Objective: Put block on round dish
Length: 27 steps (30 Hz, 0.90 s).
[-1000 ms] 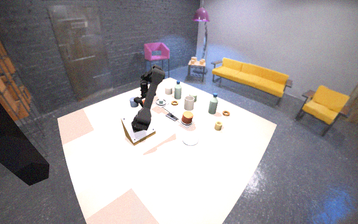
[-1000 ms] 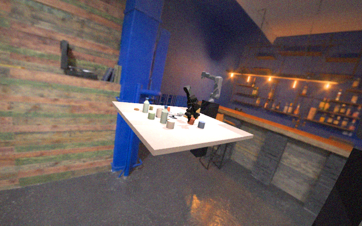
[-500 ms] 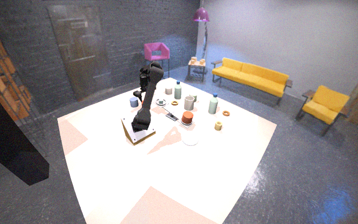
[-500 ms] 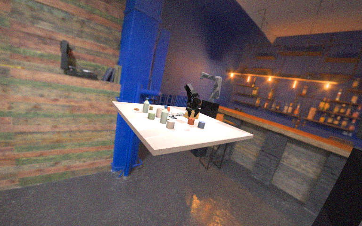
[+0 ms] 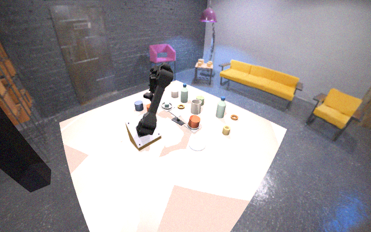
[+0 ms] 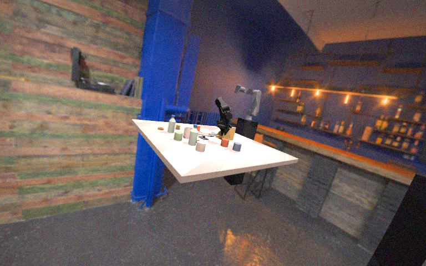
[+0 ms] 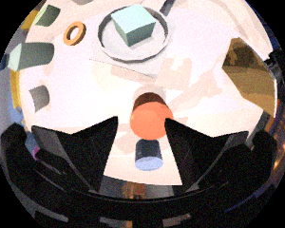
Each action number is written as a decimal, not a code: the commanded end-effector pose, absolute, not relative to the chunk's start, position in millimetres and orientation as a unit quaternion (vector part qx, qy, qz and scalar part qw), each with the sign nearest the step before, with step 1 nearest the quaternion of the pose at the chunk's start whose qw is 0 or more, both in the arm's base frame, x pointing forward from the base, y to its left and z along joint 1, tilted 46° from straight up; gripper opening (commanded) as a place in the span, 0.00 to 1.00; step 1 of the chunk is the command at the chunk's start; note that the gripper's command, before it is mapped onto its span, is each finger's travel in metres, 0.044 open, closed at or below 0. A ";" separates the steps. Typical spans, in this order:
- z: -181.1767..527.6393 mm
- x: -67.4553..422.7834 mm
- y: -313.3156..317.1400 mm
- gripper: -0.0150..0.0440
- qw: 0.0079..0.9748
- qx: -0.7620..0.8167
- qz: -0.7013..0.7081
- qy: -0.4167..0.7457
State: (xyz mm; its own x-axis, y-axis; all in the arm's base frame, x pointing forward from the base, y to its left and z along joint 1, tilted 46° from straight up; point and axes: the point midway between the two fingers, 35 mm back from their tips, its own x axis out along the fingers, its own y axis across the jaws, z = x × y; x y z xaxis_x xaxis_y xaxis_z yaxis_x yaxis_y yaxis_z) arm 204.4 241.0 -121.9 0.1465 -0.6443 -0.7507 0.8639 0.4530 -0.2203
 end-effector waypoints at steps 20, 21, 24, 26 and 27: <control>-81.3 227.0 234.5 0.69 0.743 -0.149 -0.321 0.569; -79.8 228.1 234.1 0.69 0.740 -0.162 -0.311 0.573; -75.9 231.1 233.3 0.69 0.732 -0.198 -0.282 0.587; -73.3 233.1 232.8 0.69 0.726 -0.222 -0.262 0.595; -72.0 234.1 232.6 0.69 0.723 -0.234 -0.252 0.599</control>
State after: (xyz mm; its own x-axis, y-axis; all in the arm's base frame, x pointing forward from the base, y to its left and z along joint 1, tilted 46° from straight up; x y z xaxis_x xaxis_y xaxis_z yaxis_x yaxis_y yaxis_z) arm 229.3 233.5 -77.6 0.1476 -0.6455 -0.7494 0.1926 0.7619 -0.6183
